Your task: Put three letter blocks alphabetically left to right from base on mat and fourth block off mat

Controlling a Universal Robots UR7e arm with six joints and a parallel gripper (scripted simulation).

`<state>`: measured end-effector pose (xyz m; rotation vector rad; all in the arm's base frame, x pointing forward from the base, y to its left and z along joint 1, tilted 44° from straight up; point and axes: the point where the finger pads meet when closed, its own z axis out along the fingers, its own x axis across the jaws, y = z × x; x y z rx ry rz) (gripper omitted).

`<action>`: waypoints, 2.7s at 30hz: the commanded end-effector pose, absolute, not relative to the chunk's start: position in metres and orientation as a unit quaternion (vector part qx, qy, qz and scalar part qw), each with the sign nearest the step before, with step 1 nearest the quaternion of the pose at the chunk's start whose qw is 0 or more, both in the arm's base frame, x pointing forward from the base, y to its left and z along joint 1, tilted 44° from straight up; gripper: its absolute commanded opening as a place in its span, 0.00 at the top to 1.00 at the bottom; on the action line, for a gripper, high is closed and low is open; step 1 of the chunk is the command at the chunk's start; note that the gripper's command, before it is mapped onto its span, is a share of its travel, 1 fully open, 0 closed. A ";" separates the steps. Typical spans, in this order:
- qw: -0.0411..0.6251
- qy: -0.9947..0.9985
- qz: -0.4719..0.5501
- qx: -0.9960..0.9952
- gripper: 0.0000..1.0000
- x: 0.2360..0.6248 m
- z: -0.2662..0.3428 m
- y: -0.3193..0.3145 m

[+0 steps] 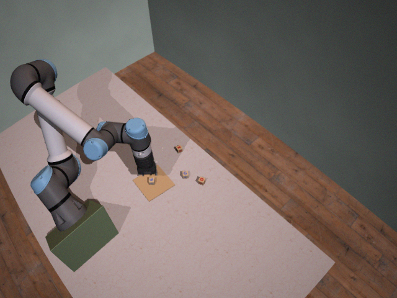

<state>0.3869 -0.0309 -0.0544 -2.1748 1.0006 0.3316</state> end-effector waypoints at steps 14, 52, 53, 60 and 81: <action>0.354 0.387 0.128 -0.842 0.00 0.389 -0.072 -0.014; 0.354 0.387 0.128 -0.842 0.00 0.390 -0.081 -0.004; 0.354 0.387 0.128 -0.842 0.00 0.390 -0.081 -0.004; 0.354 0.387 0.128 -0.842 0.00 0.390 -0.081 -0.004; 0.354 0.387 0.128 -0.842 0.00 0.390 -0.084 -0.002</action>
